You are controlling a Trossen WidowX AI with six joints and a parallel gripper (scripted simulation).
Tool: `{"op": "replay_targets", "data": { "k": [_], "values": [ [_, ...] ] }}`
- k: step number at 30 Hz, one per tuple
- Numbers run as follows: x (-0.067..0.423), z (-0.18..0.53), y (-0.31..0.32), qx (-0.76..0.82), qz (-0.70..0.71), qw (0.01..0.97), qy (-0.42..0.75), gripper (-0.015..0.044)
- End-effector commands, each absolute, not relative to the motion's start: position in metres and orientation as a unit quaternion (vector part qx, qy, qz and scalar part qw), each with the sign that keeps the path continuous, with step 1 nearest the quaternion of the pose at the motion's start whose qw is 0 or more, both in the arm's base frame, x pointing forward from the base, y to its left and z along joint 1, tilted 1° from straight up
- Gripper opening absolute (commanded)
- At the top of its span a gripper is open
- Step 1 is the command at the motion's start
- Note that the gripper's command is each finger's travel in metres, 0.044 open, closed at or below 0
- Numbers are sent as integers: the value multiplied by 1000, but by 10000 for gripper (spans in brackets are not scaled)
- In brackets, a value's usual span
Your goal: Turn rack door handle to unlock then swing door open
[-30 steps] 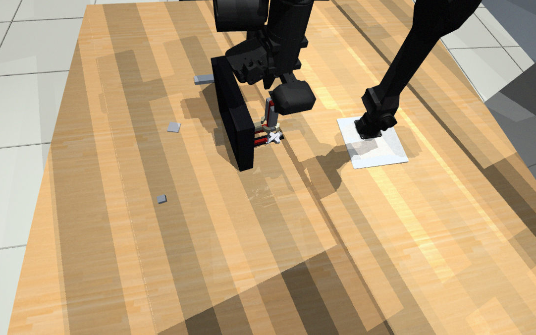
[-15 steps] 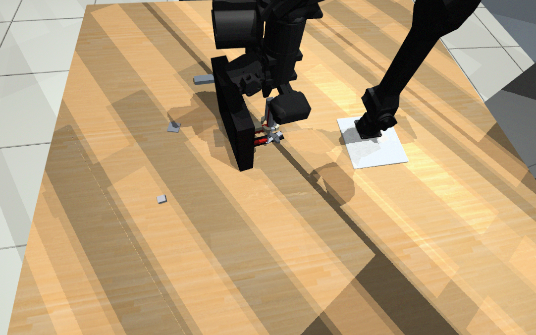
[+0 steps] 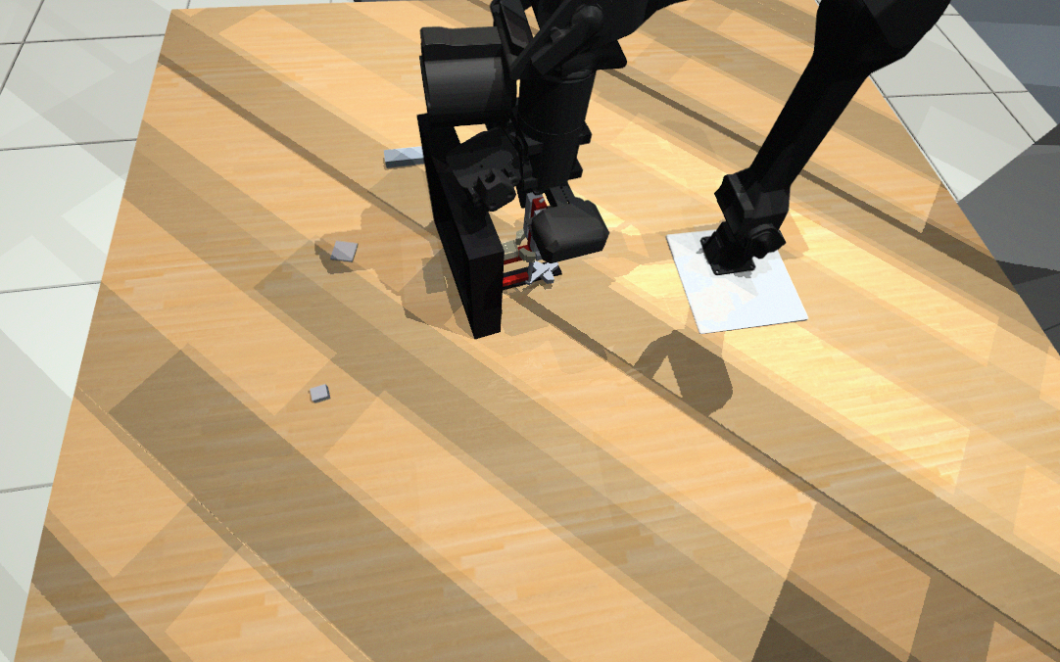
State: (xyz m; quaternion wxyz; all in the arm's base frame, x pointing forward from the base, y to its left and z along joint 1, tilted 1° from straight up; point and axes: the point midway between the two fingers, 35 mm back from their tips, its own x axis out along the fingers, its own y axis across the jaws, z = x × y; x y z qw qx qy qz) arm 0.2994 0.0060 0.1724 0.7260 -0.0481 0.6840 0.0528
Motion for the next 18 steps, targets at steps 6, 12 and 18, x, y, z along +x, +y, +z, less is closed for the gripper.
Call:
{"op": "replay_targets", "data": {
  "k": [6, 12, 18],
  "values": [
    [298, 165, 6, -50, 55, 722, 688, 184],
    [298, 165, 6, -50, 55, 722, 688, 86],
    [298, 165, 6, -50, 55, 722, 688, 46]
  ]
}}
